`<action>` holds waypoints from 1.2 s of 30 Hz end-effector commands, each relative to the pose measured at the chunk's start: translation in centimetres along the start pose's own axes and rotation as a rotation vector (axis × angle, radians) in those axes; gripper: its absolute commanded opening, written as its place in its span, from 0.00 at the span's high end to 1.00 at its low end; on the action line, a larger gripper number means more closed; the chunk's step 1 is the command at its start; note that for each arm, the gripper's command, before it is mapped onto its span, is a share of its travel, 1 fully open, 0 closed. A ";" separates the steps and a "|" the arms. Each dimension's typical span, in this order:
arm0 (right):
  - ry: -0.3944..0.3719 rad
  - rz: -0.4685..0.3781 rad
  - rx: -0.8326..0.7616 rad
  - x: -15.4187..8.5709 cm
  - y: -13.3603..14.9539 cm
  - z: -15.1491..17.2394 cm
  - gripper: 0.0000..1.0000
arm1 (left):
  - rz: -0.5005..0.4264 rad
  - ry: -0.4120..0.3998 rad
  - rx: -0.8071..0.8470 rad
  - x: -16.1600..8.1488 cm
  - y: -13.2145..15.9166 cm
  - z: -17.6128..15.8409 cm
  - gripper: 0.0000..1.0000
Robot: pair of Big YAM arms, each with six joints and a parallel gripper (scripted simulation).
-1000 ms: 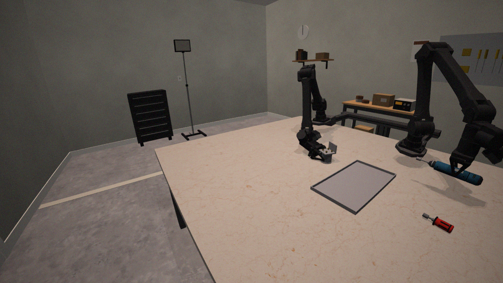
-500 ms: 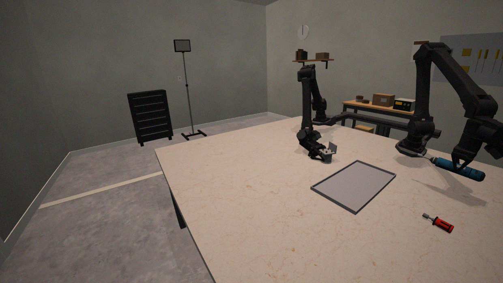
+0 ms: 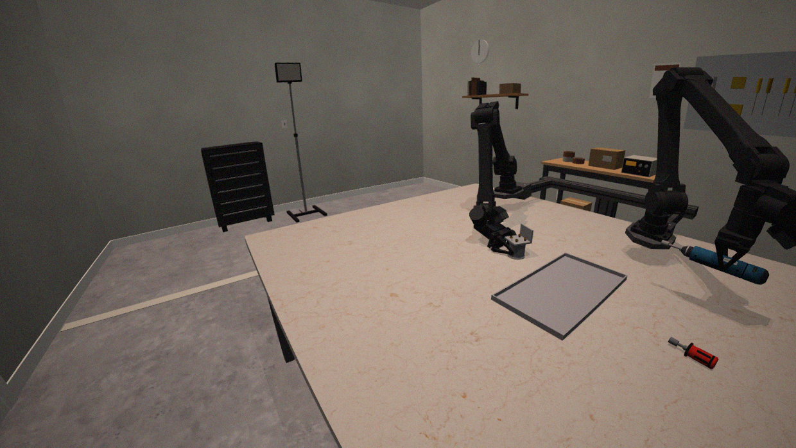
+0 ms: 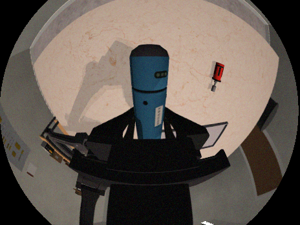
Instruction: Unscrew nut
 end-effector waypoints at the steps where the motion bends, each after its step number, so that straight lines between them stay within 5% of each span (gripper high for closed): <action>1: 0.010 -0.010 -0.022 0.2 -0.6 -0.7 0.41 | -0.062 0.071 0.010 -3.5 -1.9 -1.7 0.58; 36: 0.010 -0.010 -0.022 0.2 -0.6 -0.7 0.41 | -0.081 0.095 0.018 -4.6 -2.3 -2.2 0.58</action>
Point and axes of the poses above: on each arm, the point where the finger pads meet when closed, its own x axis out along the fingers, its own z axis across the jaws, y = z × x, the point moved 6 cm from there along -x, back along the fingers, and after that the axes turned 8 degrees about -x, right-handed, at the moved point
